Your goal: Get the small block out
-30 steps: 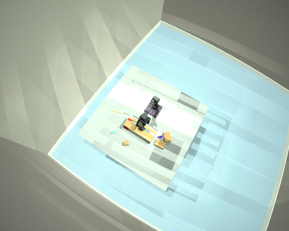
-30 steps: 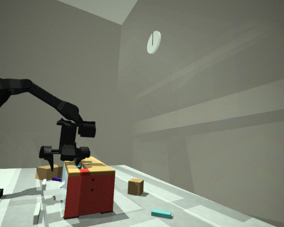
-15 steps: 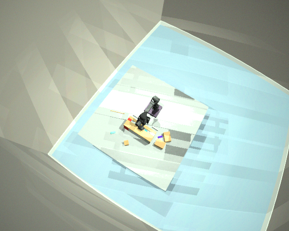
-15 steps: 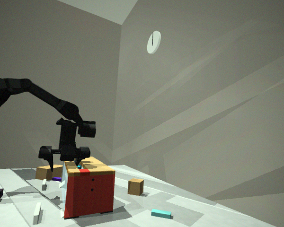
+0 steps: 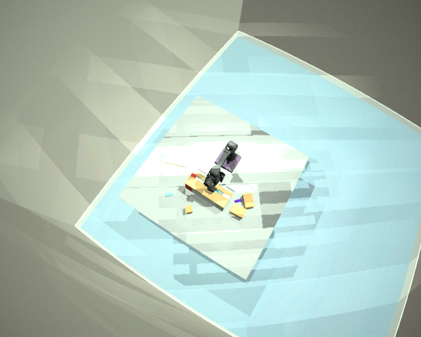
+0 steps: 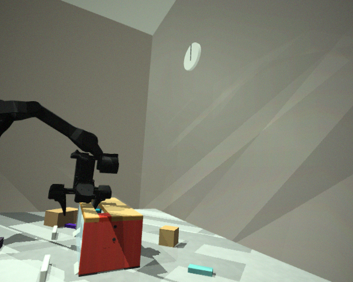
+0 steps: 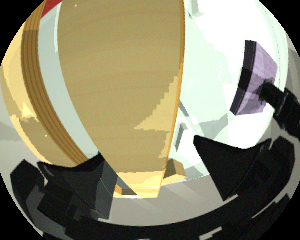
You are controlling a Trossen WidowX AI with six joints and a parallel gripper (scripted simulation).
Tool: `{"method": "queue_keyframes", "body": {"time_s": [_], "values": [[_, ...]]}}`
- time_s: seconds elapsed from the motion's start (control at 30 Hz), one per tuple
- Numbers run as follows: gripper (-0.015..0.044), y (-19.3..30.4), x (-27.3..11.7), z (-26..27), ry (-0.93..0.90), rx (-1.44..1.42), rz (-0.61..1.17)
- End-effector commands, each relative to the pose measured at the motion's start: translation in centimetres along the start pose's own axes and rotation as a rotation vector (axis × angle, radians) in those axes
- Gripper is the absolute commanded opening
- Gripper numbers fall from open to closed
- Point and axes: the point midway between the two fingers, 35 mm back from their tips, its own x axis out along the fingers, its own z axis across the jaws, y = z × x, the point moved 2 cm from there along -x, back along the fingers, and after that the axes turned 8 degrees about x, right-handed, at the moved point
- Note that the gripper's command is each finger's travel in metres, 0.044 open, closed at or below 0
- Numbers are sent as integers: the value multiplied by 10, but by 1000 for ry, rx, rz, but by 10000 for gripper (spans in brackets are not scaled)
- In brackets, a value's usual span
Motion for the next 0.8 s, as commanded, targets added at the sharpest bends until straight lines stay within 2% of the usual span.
{"method": "queue_keyframes", "body": {"time_s": [0.0, 0.77], "values": [[400, 3, 1, 0, -1, 2, 2], [400, 5, 1, 0, -1, 2, 2]]}}
